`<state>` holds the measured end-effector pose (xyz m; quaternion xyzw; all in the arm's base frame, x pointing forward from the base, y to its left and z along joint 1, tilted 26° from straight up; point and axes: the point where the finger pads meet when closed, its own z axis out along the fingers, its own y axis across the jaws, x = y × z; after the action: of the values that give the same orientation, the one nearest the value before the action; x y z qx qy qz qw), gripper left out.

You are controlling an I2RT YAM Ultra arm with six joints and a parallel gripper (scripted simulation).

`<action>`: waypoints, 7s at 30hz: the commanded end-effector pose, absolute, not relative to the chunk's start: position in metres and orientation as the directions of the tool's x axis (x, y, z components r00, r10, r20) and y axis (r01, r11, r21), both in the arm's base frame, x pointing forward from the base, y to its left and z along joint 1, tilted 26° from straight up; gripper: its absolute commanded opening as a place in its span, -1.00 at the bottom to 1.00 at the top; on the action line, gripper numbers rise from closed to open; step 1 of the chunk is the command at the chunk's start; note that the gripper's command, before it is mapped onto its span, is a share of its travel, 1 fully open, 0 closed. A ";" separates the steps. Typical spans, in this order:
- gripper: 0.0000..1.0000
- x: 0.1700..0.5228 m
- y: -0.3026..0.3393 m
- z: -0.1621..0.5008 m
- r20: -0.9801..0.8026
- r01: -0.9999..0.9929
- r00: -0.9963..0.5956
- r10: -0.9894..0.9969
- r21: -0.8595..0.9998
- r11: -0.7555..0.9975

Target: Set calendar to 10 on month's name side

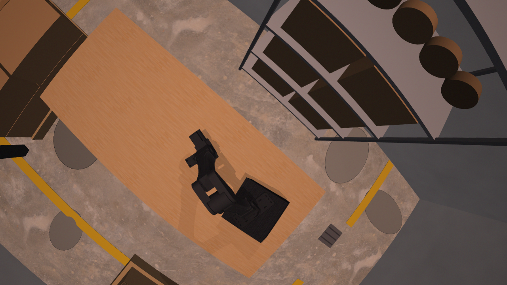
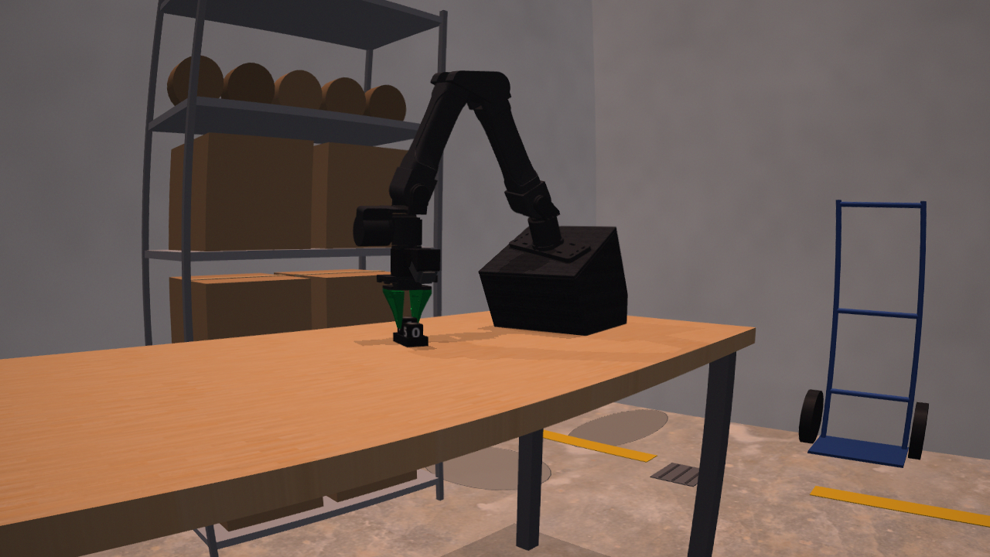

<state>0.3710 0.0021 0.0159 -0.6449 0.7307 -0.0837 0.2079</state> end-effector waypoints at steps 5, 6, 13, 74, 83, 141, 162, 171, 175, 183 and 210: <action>-0.49 0.375 0.002 0.018 -0.197 -0.902 -0.080 -0.977 -0.404 0.155; -0.49 0.375 0.002 0.018 -0.197 -0.902 -0.080 -0.977 -0.404 0.155; -0.49 0.376 0.002 0.015 -0.197 -0.902 -0.080 -0.977 -0.404 0.155; -0.49 0.377 0.003 0.013 -0.197 -0.902 -0.080 -0.977 -0.404 0.155; -0.49 0.377 0.003 0.013 -0.197 -0.902 -0.080 -0.977 -0.404 0.155; -0.11 0.364 -0.002 0.041 -0.197 -0.902 -0.080 -0.977 -0.404 0.155; 1.00 0.339 -0.011 0.094 -0.196 -0.901 -0.080 -0.977 -0.404 0.155; 1.00 0.339 -0.011 0.094 -0.196 -0.901 -0.080 -0.977 -0.404 0.155; 1.00 0.339 -0.011 0.094 -0.196 -0.901 -0.080 -0.977 -0.404 0.155; 1.00 0.339 -0.011 0.095 -0.196 -0.901 -0.080 -0.977 -0.404 0.155; 1.00 0.305 -0.022 0.166 -0.195 -0.901 -0.080 -0.977 -0.404 0.154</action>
<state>0.3134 -0.0252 0.1590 -0.6424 0.7296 -0.0999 0.2124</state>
